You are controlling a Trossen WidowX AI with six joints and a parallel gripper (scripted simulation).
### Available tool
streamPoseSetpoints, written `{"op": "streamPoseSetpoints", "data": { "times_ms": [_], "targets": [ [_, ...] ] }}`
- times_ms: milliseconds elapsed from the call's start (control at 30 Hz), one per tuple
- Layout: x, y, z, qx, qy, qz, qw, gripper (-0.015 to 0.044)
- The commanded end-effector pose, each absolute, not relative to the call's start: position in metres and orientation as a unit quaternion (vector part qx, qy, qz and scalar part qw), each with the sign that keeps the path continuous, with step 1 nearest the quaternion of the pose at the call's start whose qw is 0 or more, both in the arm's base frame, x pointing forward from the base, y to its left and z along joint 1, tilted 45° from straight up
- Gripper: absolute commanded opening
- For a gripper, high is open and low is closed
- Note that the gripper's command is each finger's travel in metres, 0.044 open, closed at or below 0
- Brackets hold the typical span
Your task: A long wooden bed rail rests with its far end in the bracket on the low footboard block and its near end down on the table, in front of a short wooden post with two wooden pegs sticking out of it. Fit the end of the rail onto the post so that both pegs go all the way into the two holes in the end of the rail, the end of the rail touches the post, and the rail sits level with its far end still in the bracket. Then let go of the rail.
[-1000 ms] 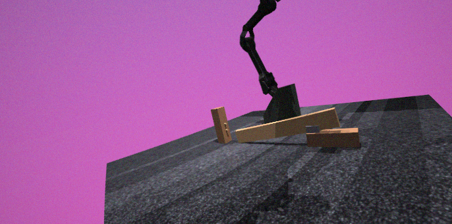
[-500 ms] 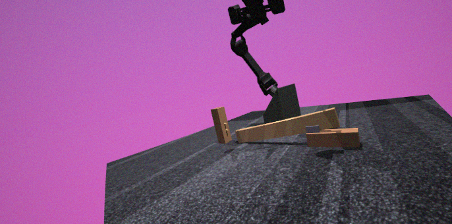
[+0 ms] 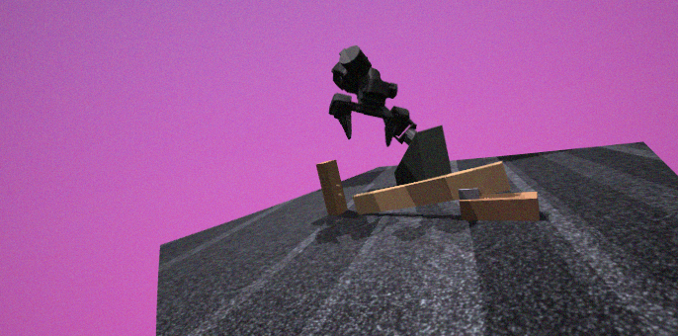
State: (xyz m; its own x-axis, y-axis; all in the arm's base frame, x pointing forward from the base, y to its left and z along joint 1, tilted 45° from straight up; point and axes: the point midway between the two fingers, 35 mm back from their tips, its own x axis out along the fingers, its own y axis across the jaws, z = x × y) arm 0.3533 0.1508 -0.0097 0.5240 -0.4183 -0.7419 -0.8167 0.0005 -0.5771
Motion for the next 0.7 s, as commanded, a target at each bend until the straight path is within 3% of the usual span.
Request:
{"op": "streamPoseSetpoints", "data": {
  "times_ms": [0,267,667],
  "targets": [
    [0.328,0.084,-0.02,-0.705,0.523,0.216,0.427,0.044],
    [0.263,-0.009,-0.027,-0.68,0.623,0.313,0.228,0.044],
    [0.264,-0.011,-0.033,-0.679,0.624,0.316,0.224,0.044]
  ]
}}
